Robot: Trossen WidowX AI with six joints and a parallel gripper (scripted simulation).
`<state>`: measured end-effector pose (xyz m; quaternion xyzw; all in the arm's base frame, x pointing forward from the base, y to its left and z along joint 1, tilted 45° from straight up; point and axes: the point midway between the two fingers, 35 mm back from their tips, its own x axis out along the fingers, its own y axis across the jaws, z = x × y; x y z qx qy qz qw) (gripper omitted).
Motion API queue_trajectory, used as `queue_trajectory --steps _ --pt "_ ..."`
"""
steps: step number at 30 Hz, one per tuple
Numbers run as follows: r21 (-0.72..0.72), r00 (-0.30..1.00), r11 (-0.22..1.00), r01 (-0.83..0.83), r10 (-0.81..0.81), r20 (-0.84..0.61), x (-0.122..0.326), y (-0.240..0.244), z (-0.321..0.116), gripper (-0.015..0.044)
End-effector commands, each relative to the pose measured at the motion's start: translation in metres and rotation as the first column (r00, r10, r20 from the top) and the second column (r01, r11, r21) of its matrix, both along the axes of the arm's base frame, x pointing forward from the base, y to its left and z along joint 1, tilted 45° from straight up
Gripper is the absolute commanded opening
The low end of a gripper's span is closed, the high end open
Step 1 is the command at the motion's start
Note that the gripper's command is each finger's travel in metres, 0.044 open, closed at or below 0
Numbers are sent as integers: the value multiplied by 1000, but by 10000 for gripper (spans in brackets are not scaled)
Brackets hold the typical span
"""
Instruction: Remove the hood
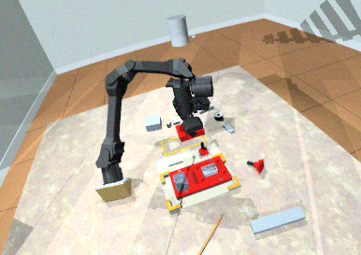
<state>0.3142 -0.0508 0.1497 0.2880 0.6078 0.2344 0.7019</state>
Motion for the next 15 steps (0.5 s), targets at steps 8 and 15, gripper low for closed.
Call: queue_trajectory --steps 8,15 --pt "9 1000 1000 1 -1 -2 -14 28 24 0" --pt "13 1000 1000 0 0 -1 -25 43 36 0"
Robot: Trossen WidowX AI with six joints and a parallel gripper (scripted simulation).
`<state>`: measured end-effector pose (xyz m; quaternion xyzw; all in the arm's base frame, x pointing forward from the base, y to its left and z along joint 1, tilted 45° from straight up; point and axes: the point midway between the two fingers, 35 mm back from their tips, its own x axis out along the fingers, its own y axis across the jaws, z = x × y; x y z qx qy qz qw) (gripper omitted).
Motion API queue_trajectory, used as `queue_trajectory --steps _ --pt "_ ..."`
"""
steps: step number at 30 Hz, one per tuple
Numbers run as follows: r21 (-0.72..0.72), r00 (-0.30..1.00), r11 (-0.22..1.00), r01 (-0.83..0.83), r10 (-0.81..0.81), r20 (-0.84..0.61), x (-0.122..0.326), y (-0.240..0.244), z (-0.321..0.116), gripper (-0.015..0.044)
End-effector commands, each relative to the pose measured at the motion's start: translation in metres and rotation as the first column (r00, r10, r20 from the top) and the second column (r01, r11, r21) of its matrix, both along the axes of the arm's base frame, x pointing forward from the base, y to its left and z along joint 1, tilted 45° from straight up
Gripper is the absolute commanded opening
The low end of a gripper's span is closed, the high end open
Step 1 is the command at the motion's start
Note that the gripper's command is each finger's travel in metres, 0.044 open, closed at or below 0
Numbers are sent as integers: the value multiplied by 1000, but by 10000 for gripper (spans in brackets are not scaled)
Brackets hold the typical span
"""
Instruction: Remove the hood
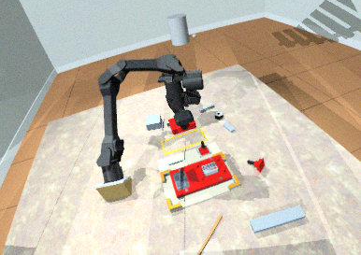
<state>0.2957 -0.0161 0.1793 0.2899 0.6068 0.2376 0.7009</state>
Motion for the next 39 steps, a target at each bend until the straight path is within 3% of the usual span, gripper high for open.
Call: queue_trajectory --steps 1,39 --pt "6 1000 1000 1 -1 -2 -7 10 8 0" --pt "4 1000 1000 1 -1 -2 -4 23 -4 0"
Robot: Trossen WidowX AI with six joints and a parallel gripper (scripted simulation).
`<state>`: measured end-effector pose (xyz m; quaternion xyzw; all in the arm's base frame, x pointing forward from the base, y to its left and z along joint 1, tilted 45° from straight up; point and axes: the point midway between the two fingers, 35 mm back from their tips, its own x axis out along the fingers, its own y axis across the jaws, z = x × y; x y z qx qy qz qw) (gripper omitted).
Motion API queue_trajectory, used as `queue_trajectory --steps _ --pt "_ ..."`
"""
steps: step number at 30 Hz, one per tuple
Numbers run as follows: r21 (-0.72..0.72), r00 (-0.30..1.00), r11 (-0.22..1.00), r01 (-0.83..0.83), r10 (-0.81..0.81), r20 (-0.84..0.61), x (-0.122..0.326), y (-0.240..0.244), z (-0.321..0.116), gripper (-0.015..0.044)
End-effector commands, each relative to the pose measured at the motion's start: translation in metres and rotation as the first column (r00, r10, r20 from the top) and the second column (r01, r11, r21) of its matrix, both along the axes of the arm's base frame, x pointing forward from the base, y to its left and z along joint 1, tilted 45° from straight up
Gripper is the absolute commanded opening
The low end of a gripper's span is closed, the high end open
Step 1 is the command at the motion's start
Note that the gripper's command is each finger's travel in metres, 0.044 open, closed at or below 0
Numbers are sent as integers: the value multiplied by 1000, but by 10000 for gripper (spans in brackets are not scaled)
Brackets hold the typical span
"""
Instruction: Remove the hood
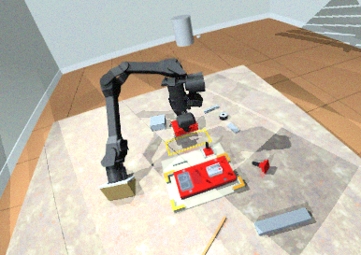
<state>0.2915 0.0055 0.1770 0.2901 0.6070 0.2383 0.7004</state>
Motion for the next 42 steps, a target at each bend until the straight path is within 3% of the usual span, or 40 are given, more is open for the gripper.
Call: queue_trajectory --steps 1,42 --pt "3 1000 1000 3 -2 -1 0 2 -2 0" --pt "2 1000 1000 3 -3 -1 5 18 -18 0"
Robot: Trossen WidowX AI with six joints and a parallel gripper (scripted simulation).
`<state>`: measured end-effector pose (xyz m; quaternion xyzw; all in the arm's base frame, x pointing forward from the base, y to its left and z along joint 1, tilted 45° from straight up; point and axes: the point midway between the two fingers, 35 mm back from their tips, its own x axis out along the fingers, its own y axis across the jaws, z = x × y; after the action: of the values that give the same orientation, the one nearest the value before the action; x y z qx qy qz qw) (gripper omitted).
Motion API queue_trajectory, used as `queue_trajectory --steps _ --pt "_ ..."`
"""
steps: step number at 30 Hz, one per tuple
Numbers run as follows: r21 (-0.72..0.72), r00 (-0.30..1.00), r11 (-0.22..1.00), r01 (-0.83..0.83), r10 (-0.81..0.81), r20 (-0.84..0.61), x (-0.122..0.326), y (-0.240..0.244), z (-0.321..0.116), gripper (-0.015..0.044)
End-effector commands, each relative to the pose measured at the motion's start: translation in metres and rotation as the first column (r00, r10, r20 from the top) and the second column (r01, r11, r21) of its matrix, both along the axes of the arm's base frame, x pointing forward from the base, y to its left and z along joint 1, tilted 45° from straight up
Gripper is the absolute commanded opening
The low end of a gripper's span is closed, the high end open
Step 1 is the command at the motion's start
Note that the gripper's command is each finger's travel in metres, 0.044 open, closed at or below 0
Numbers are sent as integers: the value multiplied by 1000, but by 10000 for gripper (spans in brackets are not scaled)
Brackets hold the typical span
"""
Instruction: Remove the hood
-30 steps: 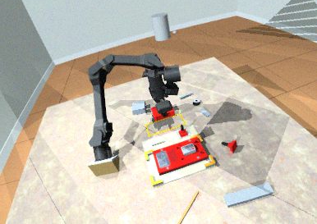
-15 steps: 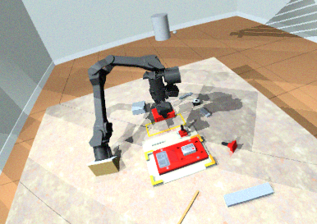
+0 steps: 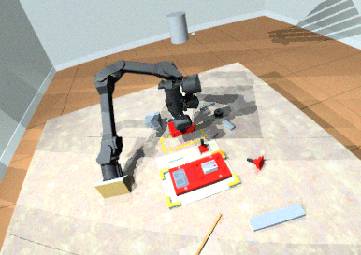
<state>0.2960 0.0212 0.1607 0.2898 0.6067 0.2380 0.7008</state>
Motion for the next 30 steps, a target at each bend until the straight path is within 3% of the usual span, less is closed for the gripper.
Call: queue_trajectory --steps 1,30 --pt "3 1000 1000 2 -2 -2 0 2 -2 0" --pt "5 1000 1000 2 -2 -1 2 14 -13 0"
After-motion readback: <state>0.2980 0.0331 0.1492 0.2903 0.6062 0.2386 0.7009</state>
